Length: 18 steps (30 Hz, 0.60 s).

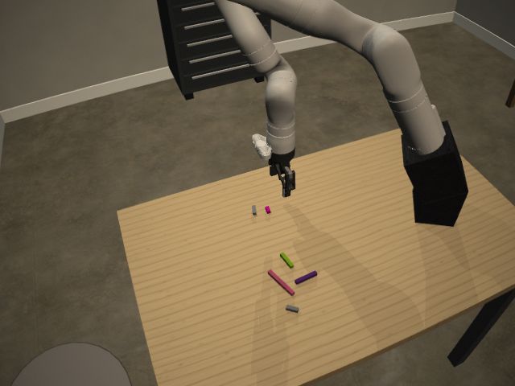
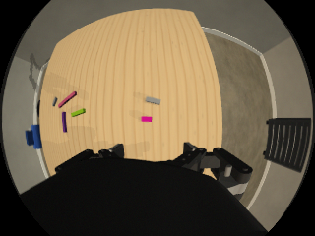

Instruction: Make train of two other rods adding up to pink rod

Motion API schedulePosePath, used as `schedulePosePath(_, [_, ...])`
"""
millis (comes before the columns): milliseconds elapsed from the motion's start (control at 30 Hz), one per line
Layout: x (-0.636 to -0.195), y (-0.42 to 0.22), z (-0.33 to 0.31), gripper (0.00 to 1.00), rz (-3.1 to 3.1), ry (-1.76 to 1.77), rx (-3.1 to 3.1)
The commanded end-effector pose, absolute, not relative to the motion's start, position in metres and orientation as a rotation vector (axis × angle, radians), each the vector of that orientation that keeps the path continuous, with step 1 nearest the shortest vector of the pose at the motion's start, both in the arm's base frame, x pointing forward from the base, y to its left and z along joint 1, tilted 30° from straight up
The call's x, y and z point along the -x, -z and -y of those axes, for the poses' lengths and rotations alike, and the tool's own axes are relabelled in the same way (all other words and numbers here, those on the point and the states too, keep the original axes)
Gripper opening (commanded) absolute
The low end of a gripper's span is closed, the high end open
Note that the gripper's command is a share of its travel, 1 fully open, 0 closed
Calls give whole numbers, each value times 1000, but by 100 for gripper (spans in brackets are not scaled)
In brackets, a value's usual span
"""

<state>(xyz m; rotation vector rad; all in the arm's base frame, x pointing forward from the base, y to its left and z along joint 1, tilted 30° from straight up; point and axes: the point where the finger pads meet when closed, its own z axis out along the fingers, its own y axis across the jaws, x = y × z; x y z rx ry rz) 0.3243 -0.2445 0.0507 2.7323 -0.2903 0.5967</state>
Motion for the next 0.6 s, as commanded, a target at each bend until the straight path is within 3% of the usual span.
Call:
schedulePosePath(0, [-321,-48,242,100,278,-583,-2742])
schedulePosePath(400, [-321,-48,243,100,279,-584,-2742])
schedulePosePath(567, [-348,-60,245,100,278,-580,-2748])
